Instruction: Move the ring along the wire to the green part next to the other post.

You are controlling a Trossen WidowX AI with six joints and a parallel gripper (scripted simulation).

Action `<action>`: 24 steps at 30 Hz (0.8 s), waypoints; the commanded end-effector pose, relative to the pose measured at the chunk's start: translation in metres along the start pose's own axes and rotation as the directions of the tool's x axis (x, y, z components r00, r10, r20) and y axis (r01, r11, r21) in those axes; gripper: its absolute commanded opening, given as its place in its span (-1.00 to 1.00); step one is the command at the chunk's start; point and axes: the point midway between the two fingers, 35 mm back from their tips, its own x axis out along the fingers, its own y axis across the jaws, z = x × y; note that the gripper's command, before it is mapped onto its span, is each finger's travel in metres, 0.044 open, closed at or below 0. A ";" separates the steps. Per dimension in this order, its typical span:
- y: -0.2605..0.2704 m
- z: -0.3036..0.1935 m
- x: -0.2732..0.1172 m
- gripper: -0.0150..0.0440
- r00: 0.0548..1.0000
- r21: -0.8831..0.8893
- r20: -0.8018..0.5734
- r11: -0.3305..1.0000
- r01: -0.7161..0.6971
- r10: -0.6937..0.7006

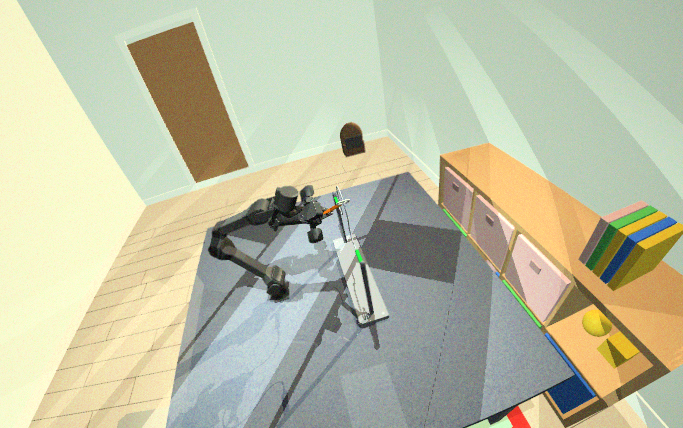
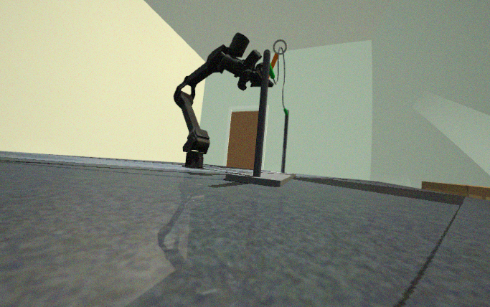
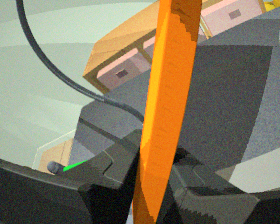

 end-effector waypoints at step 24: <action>-0.013 0.003 0.001 -1.00 0.976 -0.323 0.071 0.921 0.217 -0.205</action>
